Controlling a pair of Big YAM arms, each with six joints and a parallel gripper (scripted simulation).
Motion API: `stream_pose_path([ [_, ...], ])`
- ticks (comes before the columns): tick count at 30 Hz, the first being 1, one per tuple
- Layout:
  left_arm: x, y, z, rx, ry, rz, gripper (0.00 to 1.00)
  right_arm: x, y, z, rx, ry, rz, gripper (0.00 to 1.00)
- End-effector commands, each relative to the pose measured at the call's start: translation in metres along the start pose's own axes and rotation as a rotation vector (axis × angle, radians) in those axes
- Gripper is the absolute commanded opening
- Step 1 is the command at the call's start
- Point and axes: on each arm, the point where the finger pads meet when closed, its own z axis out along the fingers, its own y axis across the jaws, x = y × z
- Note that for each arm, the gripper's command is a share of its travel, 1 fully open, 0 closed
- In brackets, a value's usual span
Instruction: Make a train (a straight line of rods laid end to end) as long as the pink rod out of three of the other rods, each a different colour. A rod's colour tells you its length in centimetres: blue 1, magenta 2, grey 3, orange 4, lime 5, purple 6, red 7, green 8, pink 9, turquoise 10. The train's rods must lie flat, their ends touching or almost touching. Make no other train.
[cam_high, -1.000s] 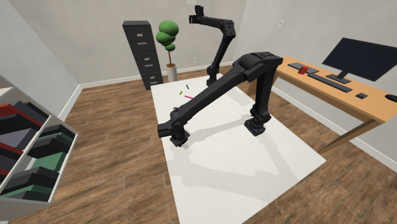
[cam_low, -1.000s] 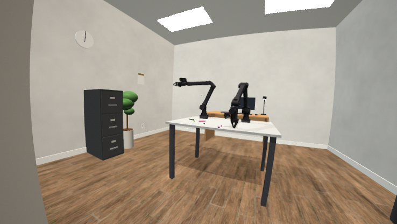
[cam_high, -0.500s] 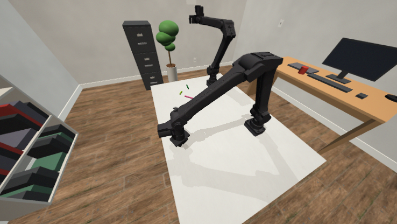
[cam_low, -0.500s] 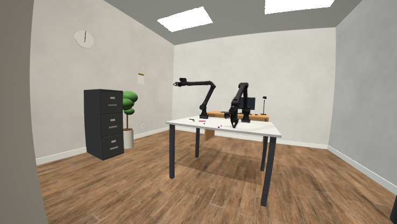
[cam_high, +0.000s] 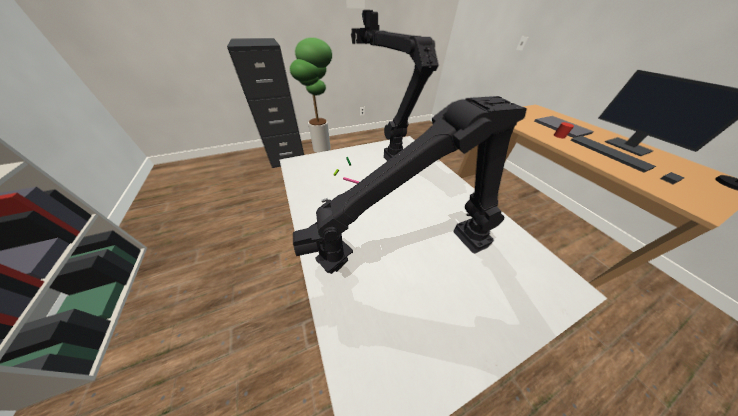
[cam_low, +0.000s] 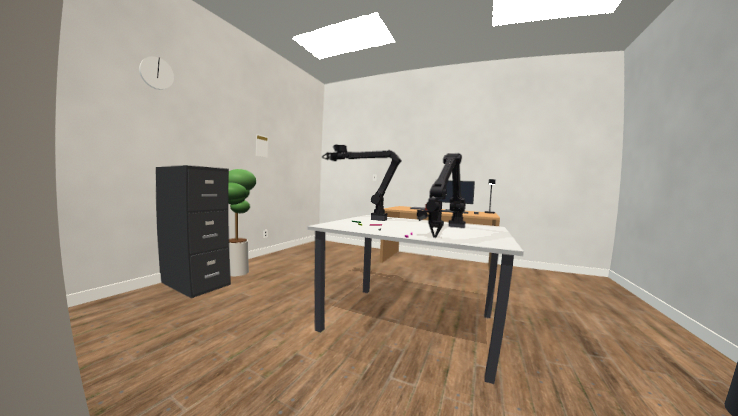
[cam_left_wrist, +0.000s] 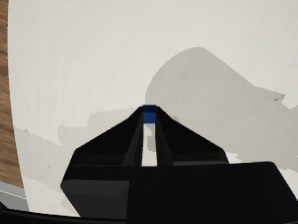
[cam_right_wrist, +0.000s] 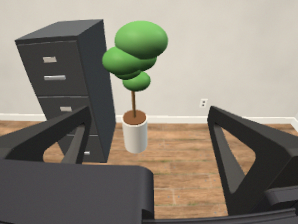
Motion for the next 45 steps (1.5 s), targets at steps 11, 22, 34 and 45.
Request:
stream_pose_path([
  [11, -0.003, 0.003, 0.003, -0.004, -0.003, 0.016, 0.04, -0.012, -0.004, -0.007, 0.004, -0.035, 0.009, 1.00],
  [22, -0.003, 0.003, 0.003, -0.004, -0.003, 0.016, 0.04, -0.012, -0.004, -0.007, 0.004, -0.035, 0.009, 1.00],
  [34, -0.013, 0.020, -0.052, -0.058, -0.035, 0.016, 0.04, -0.012, -0.004, -0.007, 0.004, -0.035, 0.009, 1.00],
  [45, -0.011, 0.017, -0.127, -0.061, -0.037, 0.016, 0.04, -0.012, -0.004, -0.007, 0.004, -0.035, 0.009, 1.00],
])
